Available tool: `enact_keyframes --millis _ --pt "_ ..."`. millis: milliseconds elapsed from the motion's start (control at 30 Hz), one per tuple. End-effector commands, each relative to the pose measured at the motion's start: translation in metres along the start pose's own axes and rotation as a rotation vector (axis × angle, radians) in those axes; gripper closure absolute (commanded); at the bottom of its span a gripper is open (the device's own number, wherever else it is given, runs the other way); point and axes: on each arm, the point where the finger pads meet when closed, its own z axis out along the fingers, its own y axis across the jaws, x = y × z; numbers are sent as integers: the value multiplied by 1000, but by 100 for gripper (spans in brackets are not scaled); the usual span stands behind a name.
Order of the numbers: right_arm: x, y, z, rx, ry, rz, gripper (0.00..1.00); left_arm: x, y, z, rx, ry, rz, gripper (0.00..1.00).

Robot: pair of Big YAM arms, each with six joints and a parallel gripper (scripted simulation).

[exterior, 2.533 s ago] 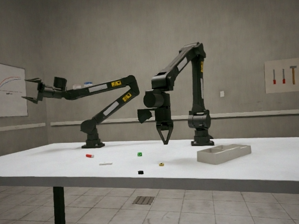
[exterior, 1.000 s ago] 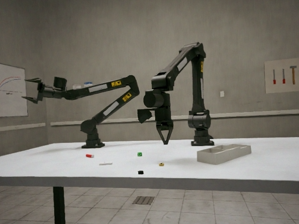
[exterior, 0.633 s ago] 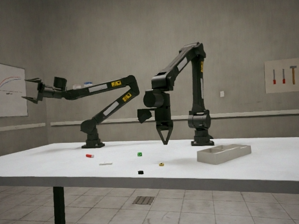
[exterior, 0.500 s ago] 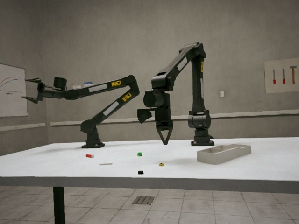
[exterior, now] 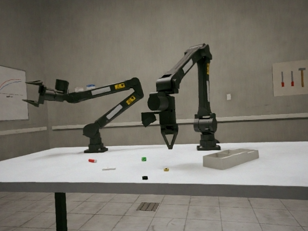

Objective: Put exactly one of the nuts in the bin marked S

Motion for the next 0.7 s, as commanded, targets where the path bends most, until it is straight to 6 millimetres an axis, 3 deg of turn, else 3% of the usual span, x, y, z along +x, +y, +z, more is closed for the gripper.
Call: enact_keyframes --millis 0,400,533,667 --pt "-6 3 -1 -2 -14 -7 0 2 -3 4 4 0 14 89" --pt "-6 3 -1 -2 -14 -7 0 2 -4 1 -5 -6 14 89" --pt "-6 3 -1 -2 -14 -7 0 30 -3 -2 -8 -6 4 89" --pt "-6 3 -1 -2 -14 -7 0 42 -2 -2 -12 -7 4 89"
